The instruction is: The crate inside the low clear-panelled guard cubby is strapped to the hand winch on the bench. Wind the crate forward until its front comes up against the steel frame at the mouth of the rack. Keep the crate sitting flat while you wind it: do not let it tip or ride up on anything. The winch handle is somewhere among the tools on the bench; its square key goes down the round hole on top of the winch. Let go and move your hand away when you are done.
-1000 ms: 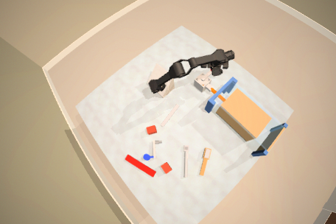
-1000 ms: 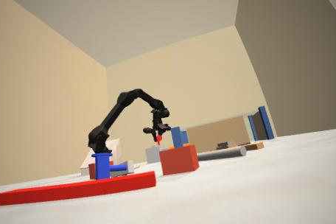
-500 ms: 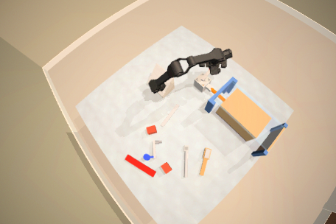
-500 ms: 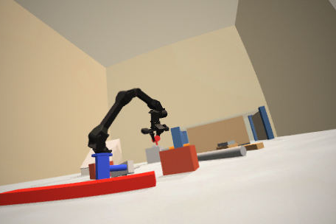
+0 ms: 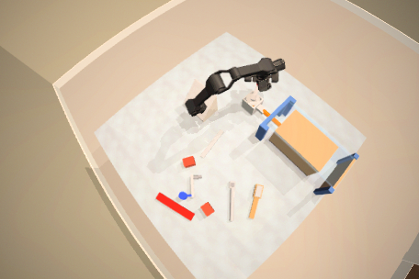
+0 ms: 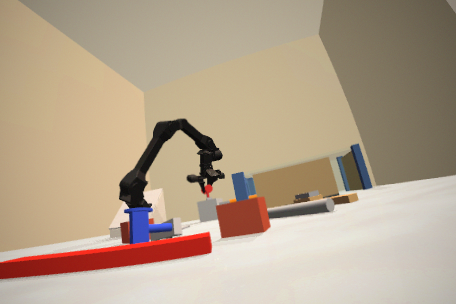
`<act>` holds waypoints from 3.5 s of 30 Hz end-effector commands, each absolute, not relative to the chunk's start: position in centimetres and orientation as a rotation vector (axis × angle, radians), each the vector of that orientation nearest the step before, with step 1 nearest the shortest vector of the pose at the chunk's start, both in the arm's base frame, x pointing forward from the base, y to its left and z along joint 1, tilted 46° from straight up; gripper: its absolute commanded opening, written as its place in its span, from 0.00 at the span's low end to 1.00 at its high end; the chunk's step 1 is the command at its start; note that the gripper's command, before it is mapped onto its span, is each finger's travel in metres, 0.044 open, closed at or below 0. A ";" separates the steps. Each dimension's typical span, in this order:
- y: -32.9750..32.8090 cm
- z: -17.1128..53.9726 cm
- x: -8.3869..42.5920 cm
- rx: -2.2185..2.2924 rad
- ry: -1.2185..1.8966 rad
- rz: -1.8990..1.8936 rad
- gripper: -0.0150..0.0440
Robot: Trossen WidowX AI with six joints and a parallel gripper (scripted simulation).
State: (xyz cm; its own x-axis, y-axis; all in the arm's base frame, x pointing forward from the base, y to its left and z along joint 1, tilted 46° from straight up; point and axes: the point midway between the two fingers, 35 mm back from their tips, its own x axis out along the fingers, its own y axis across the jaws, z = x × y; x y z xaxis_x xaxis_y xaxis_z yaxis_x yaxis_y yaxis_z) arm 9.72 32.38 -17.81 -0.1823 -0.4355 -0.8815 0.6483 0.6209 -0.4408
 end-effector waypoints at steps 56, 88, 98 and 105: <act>27.3 -14.3 5.0 0.170 1.465 -1.006 0.25; 24.5 -11.7 4.7 0.168 1.464 -1.008 0.25; 23.7 -10.9 5.0 0.167 1.463 -1.009 0.25; 22.0 -9.2 5.9 0.166 1.461 -1.010 0.25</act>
State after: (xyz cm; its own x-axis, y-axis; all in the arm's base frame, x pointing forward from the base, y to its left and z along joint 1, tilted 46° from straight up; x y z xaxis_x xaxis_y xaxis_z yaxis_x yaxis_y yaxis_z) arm 5.14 23.48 -10.13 -0.2148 -0.4356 -0.8741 0.6415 0.6119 -0.4626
